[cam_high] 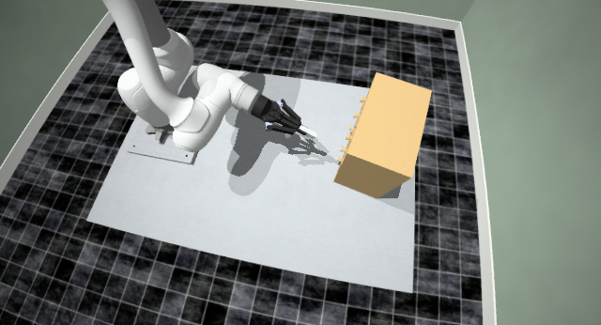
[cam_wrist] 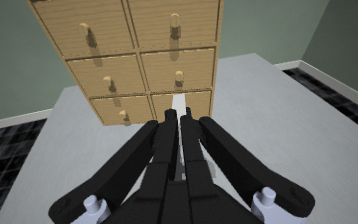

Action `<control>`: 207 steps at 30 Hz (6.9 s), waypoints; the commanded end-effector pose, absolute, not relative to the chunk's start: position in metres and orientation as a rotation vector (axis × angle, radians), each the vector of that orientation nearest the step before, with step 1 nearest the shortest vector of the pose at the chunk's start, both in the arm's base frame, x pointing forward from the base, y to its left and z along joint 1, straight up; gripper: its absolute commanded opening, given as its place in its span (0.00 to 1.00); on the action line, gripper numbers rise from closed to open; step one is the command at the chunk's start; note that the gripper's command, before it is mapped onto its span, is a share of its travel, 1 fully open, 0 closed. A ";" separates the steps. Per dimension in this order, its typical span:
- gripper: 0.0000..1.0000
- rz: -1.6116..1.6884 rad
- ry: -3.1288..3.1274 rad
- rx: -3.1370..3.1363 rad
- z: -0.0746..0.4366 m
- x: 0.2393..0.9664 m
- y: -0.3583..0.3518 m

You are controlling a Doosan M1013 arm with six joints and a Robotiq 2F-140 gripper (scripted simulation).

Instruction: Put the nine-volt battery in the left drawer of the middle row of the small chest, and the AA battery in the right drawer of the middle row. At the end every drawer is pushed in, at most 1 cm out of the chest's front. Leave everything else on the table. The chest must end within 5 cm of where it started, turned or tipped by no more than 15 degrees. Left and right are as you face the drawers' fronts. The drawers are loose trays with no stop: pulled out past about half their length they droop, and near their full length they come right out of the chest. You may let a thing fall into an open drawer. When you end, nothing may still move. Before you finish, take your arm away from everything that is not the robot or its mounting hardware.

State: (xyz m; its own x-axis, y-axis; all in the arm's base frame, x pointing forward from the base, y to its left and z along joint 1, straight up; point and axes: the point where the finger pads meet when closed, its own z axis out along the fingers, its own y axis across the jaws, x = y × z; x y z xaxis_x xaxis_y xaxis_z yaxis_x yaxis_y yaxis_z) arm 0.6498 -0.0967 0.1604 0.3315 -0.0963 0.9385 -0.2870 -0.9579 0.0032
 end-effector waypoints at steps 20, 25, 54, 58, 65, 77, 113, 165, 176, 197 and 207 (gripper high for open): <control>0.00 1.658 -0.356 2.445 0.164 0.645 -0.095; 0.00 1.623 -0.360 2.472 0.166 0.642 -0.095; 0.00 1.314 -0.393 2.675 0.186 0.622 -0.090; 0.00 1.287 -0.396 2.688 0.188 0.620 -0.090; 0.00 1.263 -0.396 2.708 0.190 0.619 -0.088; 0.00 1.206 -0.401 2.740 0.194 0.616 -0.087; 0.00 0.847 -0.451 2.880 0.237 0.574 -0.074; 1.00 -0.006 -0.455 3.106 0.262 0.549 -0.066; 1.00 -0.006 -0.455 3.106 0.262 0.549 -0.066; 1.00 -0.006 -0.455 3.106 0.262 0.549 -0.066; 1.00 -0.006 -0.455 3.106 0.262 0.549 -0.066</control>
